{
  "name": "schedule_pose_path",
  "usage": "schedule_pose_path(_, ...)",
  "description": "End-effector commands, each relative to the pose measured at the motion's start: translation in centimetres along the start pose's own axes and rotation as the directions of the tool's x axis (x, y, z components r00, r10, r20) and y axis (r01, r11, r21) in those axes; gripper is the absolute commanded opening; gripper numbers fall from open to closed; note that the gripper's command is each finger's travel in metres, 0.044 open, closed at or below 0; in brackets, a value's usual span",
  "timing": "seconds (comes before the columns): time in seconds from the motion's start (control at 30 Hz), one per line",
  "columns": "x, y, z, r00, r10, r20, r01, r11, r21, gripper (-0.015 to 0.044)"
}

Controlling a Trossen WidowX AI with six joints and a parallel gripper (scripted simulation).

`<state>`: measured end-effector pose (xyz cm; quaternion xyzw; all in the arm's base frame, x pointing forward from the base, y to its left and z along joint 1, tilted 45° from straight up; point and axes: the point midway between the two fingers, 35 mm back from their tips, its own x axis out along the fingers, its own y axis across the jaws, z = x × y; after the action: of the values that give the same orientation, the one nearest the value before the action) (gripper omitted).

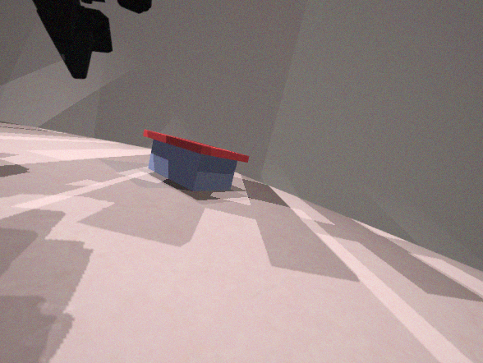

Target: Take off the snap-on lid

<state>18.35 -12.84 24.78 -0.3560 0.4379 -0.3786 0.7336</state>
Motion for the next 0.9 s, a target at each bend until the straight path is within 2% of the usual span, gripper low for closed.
schedule_pose_path(0.0, -0.7, 6.5, 4.3, 0.971, 0.164, 0.175, -0.219, 0.904, 0.367, 0.0235)
schedule_pose_path(0.1, -1.2, 8.4, 5.4, 0.951, 0.210, 0.225, -0.294, 0.838, 0.459, 0.0235)
schedule_pose_path(0.2, -2.7, 12.0, 7.1, 0.900, 0.300, 0.315, -0.434, 0.666, 0.606, 0.0235)
schedule_pose_path(0.33, -4.5, 15.7, 8.4, 0.831, 0.391, 0.396, -0.548, 0.444, 0.709, 0.0235)
schedule_pose_path(0.43, -5.6, 17.4, 8.9, 0.792, 0.433, 0.431, -0.584, 0.327, 0.743, 0.0235)
schedule_pose_path(0.57, -8.2, 21.1, 9.4, 0.690, 0.525, 0.498, -0.611, 0.055, 0.790, 0.0235)
schedule_pose_path(0.87, -8.3, 21.3, 9.4, 0.685, 0.530, 0.501, -0.610, 0.041, 0.791, 0.0235)
